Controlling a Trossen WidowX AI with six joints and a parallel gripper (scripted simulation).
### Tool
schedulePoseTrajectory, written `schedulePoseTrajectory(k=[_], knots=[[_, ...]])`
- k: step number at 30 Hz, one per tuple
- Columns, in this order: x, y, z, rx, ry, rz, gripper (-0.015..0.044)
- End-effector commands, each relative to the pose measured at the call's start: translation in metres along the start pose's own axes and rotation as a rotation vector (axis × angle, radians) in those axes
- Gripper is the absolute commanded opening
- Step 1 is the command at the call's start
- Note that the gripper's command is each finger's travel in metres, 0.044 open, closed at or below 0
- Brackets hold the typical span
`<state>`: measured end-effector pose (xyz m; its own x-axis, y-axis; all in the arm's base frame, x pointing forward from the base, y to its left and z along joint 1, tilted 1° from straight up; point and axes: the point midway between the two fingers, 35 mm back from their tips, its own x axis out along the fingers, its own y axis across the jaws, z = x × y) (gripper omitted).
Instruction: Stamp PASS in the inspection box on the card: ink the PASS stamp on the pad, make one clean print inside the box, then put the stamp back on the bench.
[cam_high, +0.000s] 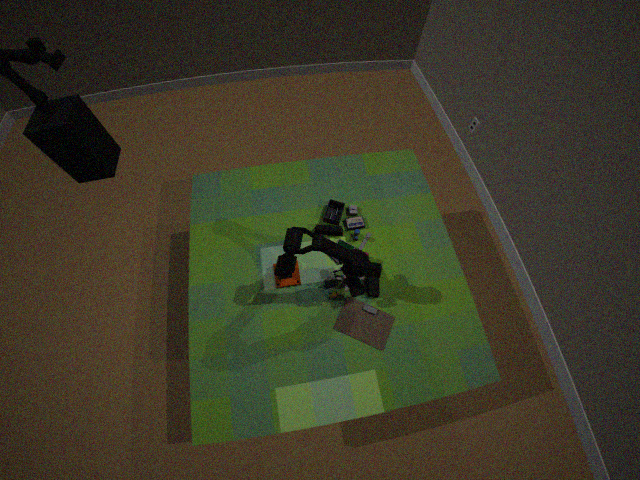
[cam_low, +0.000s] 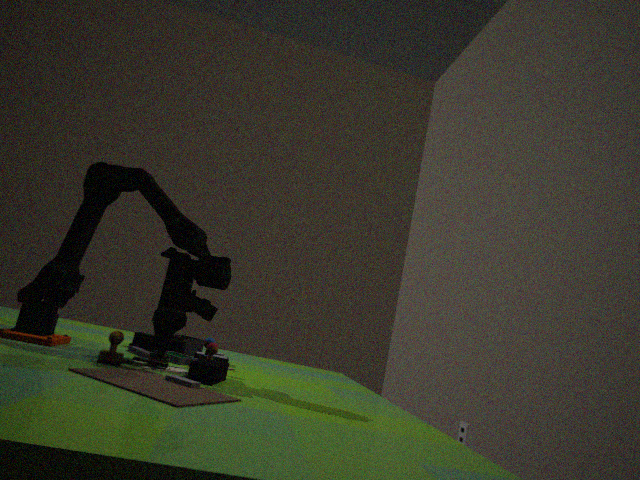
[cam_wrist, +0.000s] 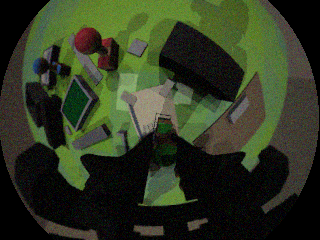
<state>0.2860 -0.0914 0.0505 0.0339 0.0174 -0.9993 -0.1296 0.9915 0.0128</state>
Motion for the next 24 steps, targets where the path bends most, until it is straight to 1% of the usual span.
schedulePoseTrajectory(k=[1,24], knots=[[0.0009,0.0009,0.0003,-0.003,-0.002,0.006,0.0000],[0.0058,0.0007,0.0002,-0.003,-0.002,0.006,0.0000]])
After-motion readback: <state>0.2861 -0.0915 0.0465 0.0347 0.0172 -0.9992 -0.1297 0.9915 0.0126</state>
